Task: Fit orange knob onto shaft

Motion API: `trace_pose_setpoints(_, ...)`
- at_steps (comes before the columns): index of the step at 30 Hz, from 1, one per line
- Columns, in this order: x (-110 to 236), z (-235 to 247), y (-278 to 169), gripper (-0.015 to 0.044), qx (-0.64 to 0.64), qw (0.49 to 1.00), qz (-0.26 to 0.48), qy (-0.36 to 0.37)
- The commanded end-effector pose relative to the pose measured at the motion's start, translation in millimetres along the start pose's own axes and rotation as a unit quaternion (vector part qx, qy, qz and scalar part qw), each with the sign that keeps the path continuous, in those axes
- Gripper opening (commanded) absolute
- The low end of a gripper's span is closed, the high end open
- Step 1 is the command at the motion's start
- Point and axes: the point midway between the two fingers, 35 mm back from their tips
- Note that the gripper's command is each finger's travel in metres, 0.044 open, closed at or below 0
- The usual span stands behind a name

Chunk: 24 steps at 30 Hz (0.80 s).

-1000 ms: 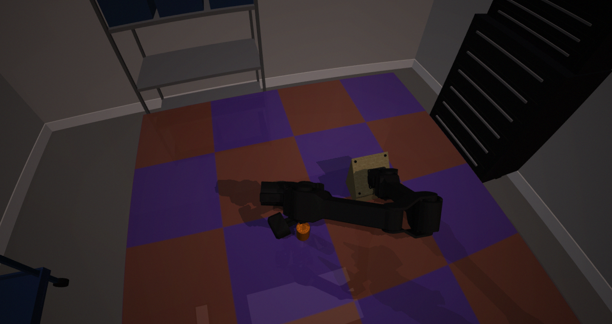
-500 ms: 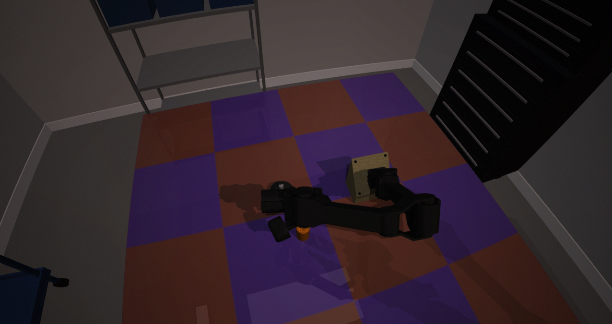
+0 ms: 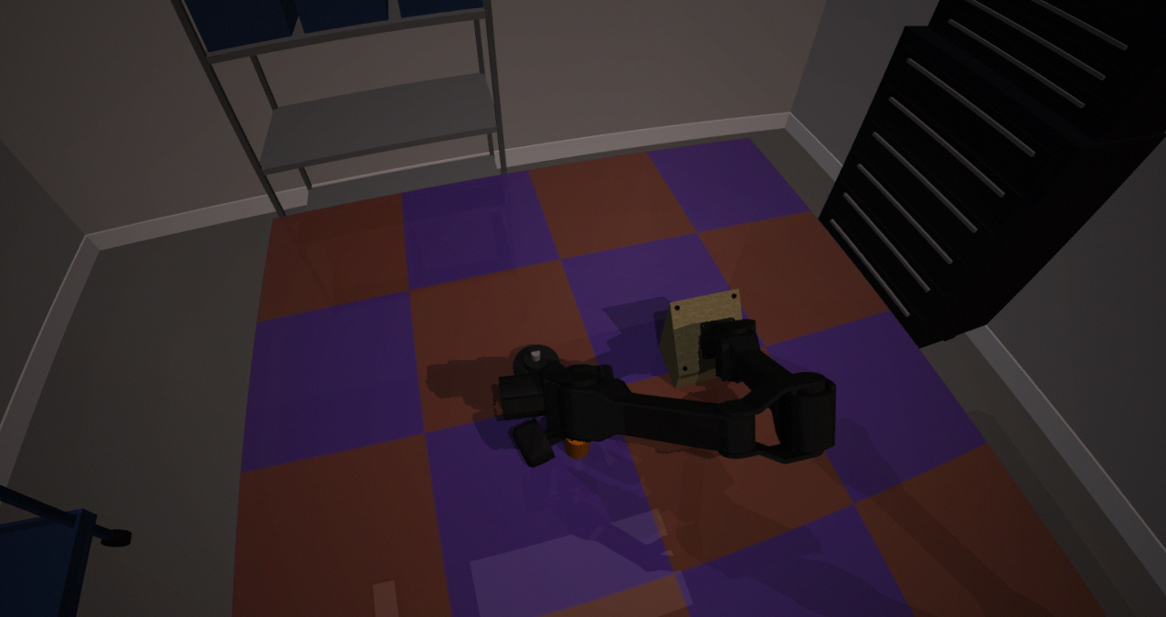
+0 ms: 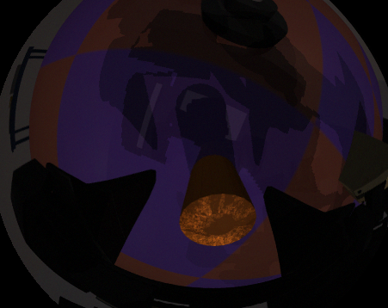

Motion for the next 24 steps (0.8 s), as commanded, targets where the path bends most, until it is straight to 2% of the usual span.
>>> trace_pose_setpoints(1, -6.2, -0.7, -1.3, 0.0440, -0.003, 1.000, 0.004, 0.001)
trace_pose_setpoints(6, -11.5, -1.0, -2.0, 0.0440, -0.003, 1.000, 0.005, 0.002)
trace_pose_setpoints(16, -11.5, -1.0, -2.0, 0.0177, -0.003, 1.000, 0.005, 0.002)
trace_pose_setpoints(21, -11.5, -1.0, -2.0, 0.0144, -0.003, 1.000, 0.005, 0.002)
trace_pose_setpoints(24, -9.6, -0.7, -1.5, 0.0065, -0.003, 1.000, 0.004, 0.001)
Point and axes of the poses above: the point midway between the two fingers, 35 mm back from their tips, its own x axis back along the fingers, its own z axis across the jaws, y = z × x, and after that the axes turned 14 degrees about x, right-handed
